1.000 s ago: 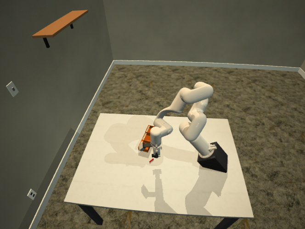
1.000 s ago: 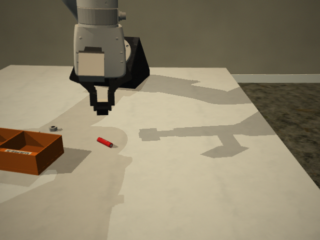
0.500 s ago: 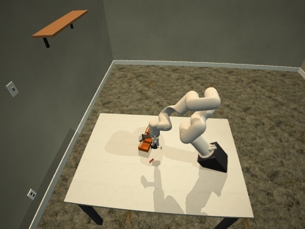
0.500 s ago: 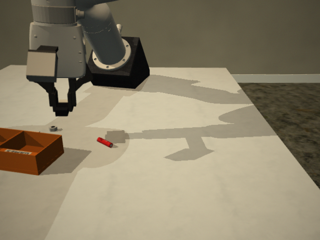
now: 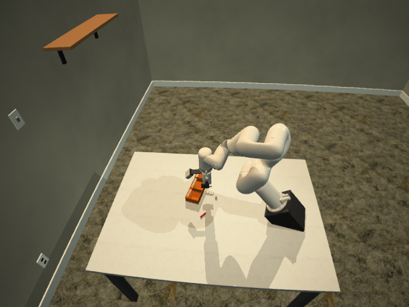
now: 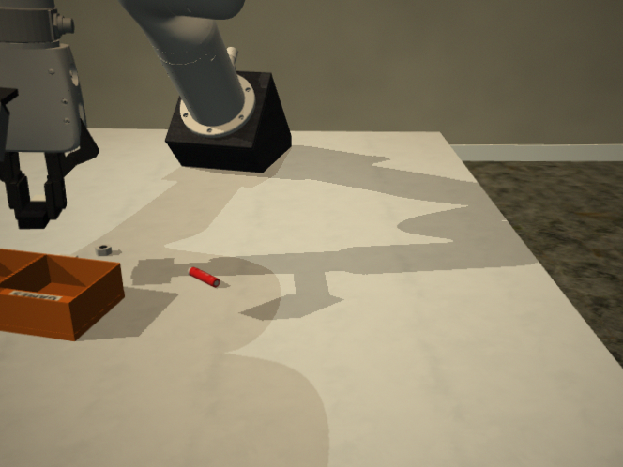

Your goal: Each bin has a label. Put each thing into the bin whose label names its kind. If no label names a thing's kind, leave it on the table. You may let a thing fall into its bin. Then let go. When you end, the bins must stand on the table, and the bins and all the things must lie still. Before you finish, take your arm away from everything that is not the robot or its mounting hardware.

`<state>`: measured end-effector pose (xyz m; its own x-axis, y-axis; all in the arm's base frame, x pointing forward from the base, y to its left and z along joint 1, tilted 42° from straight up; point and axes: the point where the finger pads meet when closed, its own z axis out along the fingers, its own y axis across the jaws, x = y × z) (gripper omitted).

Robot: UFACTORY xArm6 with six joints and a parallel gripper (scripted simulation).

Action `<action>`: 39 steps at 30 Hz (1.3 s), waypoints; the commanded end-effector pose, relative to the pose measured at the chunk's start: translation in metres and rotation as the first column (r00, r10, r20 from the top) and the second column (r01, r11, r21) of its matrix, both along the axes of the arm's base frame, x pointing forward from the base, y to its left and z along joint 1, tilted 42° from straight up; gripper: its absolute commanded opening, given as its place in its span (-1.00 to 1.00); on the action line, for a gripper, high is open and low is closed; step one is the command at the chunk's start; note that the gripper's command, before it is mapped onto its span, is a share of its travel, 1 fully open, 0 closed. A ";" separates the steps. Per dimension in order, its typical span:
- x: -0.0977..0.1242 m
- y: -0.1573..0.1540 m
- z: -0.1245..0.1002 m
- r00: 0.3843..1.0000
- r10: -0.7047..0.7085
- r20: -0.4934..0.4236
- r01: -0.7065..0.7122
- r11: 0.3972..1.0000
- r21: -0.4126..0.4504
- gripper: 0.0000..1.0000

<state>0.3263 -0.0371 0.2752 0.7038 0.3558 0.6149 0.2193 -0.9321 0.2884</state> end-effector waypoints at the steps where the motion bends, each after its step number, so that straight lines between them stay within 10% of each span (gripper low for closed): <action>1: 0.011 -0.021 0.006 0.999 0.040 -0.009 -0.040 0.999 0.027 -1.00; 15: 0.027 -0.073 0.022 0.989 -0.150 -0.011 0.149 0.970 0.192 -1.00; 32: 0.039 -0.114 0.035 0.850 -0.513 -0.119 0.494 0.698 0.518 -1.00; 39: 0.039 -0.114 0.035 0.747 -0.629 -0.214 0.597 0.493 0.633 -1.00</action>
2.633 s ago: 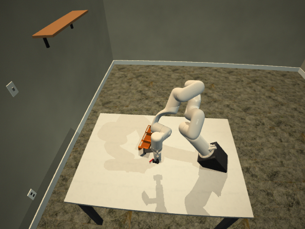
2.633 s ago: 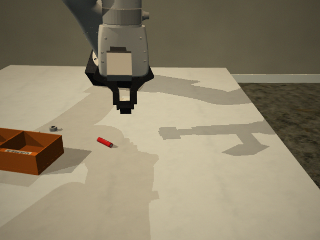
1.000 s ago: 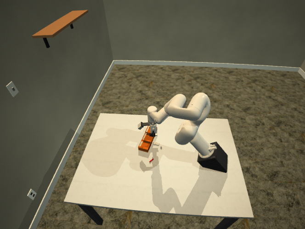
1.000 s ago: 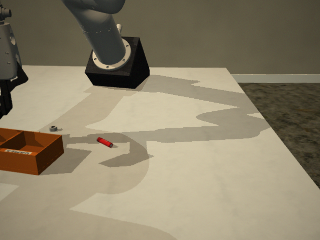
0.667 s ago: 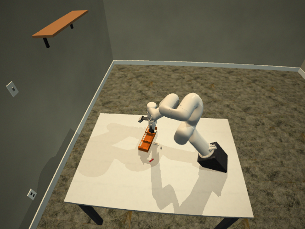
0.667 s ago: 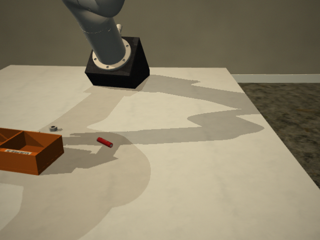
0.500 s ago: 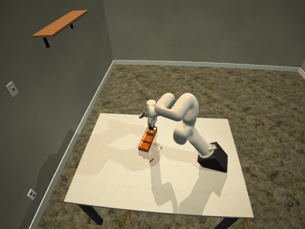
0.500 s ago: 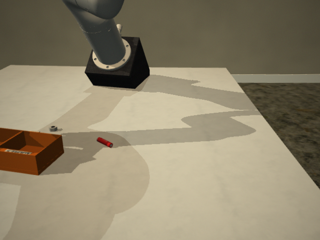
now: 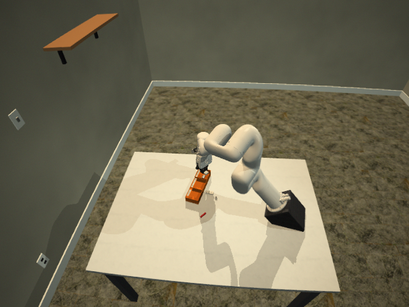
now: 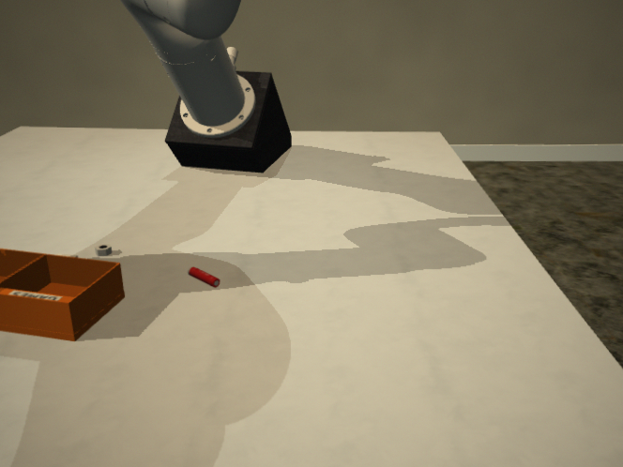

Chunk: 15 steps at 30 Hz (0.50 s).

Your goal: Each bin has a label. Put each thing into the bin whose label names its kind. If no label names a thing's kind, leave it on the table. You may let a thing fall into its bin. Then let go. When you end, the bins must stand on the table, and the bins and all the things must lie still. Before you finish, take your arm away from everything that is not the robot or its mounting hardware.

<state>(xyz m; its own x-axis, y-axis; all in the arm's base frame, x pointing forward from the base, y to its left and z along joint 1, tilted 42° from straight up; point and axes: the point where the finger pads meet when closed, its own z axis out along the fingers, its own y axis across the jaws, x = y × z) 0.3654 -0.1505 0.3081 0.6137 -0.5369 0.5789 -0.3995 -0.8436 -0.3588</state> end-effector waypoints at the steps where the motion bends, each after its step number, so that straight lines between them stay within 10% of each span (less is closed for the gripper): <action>1: 0.000 0.000 0.002 0.993 -0.118 -0.006 0.118 0.988 0.102 -1.00; 15: 0.000 0.000 0.001 0.917 -0.392 -0.066 0.387 0.842 0.376 -1.00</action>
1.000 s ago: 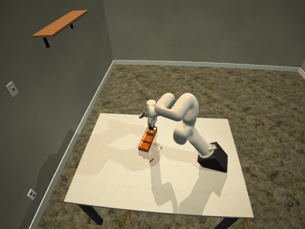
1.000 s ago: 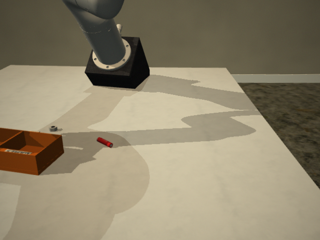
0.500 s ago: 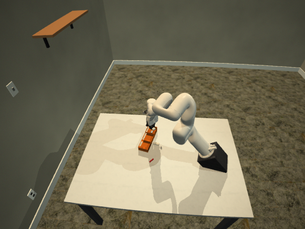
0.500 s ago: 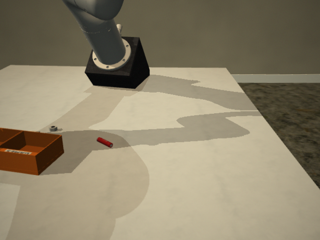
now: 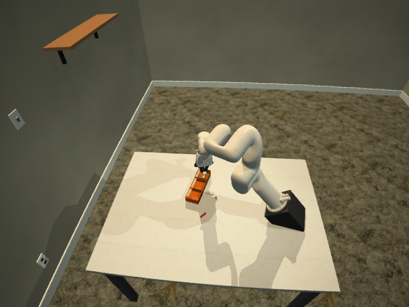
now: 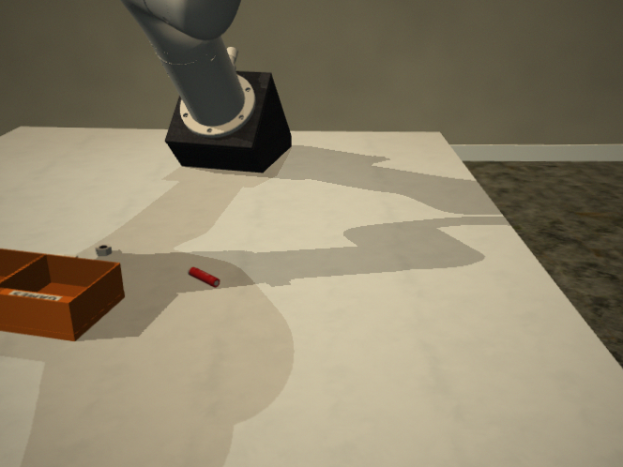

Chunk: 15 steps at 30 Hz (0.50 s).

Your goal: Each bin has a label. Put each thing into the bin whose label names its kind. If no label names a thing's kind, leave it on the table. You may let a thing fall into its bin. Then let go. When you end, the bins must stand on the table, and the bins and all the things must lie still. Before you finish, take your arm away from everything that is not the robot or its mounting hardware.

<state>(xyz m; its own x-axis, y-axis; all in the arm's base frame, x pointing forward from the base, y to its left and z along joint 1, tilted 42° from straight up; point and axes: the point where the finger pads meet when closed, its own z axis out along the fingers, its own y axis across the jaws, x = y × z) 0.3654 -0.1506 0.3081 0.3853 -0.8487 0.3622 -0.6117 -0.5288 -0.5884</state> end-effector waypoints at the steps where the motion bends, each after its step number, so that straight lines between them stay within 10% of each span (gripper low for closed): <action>1: 0.000 0.000 0.001 0.993 -0.119 -0.010 0.119 0.988 0.099 -1.00; 15: 0.000 -0.001 0.001 0.911 -0.402 -0.094 0.408 0.845 0.344 -1.00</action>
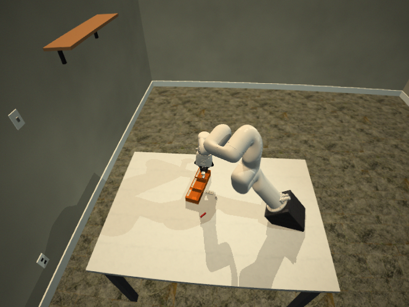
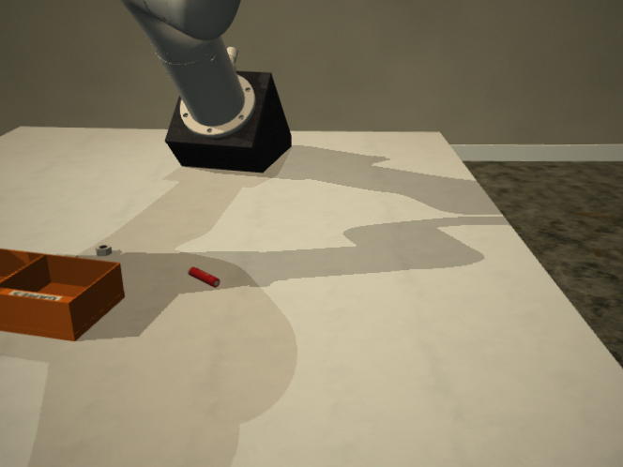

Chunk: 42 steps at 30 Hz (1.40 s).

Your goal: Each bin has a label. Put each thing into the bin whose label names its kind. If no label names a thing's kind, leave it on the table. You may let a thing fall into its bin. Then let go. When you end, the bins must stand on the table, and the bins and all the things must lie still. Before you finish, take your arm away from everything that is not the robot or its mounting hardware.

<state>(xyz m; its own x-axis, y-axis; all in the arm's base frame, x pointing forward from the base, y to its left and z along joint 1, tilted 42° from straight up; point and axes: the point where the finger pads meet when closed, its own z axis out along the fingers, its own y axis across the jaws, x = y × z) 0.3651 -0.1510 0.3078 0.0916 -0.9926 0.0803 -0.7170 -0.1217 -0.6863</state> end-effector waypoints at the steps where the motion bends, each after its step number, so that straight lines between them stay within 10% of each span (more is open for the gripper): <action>1: 0.000 0.000 0.002 0.991 -0.128 -0.031 0.130 0.988 0.081 -1.00; 42: 0.028 -0.001 -0.028 0.991 -0.131 -0.032 0.133 0.988 0.083 -1.00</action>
